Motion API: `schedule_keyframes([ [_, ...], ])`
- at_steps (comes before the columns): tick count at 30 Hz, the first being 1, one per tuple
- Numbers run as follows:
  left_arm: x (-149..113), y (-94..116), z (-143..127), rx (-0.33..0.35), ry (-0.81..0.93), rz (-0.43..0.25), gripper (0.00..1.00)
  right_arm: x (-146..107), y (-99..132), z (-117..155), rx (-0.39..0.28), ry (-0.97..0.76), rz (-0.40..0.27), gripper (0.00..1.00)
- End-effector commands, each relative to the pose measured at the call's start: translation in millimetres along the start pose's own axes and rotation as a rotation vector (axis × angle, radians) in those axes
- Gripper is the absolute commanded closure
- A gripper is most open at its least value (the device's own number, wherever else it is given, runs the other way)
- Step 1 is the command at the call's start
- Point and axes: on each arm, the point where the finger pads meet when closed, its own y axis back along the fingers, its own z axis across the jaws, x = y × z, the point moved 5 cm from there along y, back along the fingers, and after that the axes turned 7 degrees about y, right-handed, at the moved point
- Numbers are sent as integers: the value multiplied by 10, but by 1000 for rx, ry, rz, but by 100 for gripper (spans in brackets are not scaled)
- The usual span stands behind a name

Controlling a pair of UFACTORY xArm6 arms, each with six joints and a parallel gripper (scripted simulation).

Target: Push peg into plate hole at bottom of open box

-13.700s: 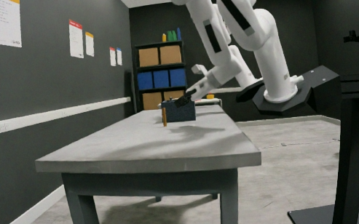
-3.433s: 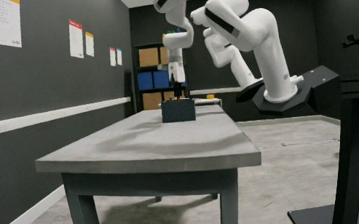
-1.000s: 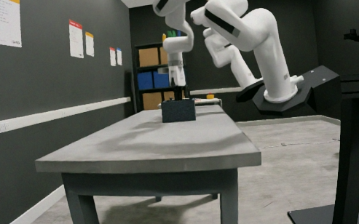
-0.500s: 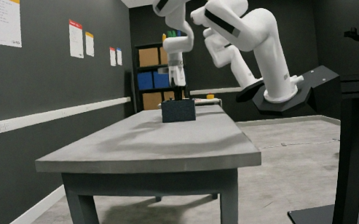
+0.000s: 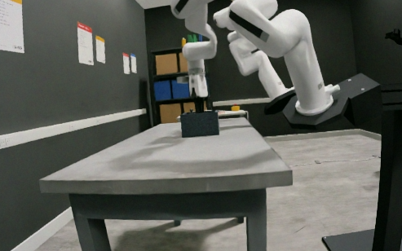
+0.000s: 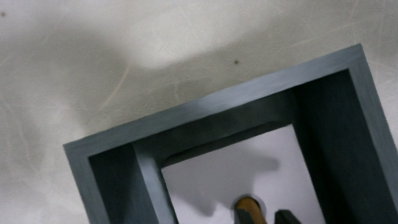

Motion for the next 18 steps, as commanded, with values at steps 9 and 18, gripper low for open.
schedule_keyframes([
  [9, 5, -76, 3, -1, 0, 2, 100, 3, 8, 2, 0, 0, 2, 0],
  [18, 5, -188, 3, -1, 0, 2, 100, 3, 8, 2, 0, 0, 2, 0],
])
